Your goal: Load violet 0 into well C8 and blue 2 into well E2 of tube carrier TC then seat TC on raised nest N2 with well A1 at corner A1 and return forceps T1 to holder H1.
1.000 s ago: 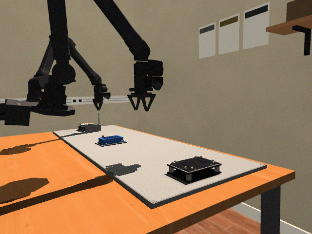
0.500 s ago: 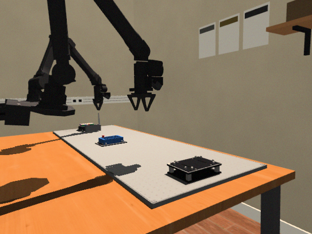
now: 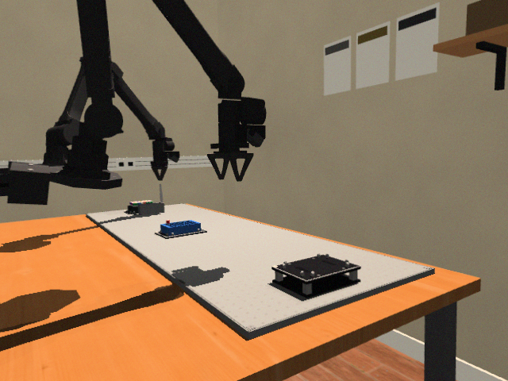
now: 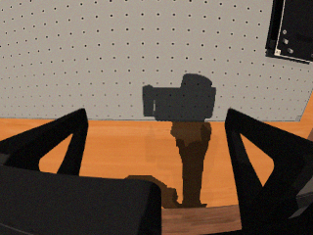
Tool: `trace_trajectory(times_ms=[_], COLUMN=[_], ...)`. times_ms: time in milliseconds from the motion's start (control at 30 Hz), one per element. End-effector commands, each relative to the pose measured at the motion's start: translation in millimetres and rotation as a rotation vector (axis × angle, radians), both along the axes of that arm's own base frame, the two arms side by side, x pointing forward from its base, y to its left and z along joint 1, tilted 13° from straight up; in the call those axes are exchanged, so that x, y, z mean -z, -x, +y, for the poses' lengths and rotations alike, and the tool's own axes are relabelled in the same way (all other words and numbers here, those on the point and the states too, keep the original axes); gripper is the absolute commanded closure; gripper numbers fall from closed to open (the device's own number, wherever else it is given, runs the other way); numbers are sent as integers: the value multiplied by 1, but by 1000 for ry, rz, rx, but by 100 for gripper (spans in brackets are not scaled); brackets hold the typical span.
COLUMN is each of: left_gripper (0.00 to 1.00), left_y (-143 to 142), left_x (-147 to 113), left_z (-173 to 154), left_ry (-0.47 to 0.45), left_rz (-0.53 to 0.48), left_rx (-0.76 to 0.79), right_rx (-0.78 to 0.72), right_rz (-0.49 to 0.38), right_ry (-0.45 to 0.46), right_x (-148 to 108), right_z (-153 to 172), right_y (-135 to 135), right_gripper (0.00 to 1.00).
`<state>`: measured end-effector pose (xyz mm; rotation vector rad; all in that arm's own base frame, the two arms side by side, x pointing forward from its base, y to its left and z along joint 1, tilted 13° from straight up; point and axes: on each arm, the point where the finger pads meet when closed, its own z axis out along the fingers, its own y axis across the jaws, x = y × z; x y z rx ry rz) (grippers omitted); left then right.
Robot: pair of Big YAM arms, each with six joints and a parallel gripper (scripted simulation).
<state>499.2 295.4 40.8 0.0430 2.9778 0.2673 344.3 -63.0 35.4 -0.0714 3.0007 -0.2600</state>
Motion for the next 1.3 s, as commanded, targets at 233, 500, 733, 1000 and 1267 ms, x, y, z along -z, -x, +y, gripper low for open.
trace_trajectory(times_ms=[233, 500, 733, 1000, 1267], left_gripper=[76, 76, 76, 76, 76], left_y=[0, -8, -12, -21, -27], left_x=[27, 35, 44, 47, 58], left_z=[6, 12, 15, 22, 25], left_ry=[6, -1, -4, -13, -16], left_rz=[8, -4, -9, -25, -30], left_rx=[2, 2, 2, 2, 3], right_rx=[19, 19, 19, 19, 19], right_rz=[-82, -82, -82, -82, -82], right_ry=[8, 8, 8, 8, 8], right_x=[-24, -24, -24, -24, -25], right_z=[-5, -5, -5, -5, -5], right_y=[-31, -31, -31, -31, -31], right_gripper=[0, 0, 0, 0, 0])
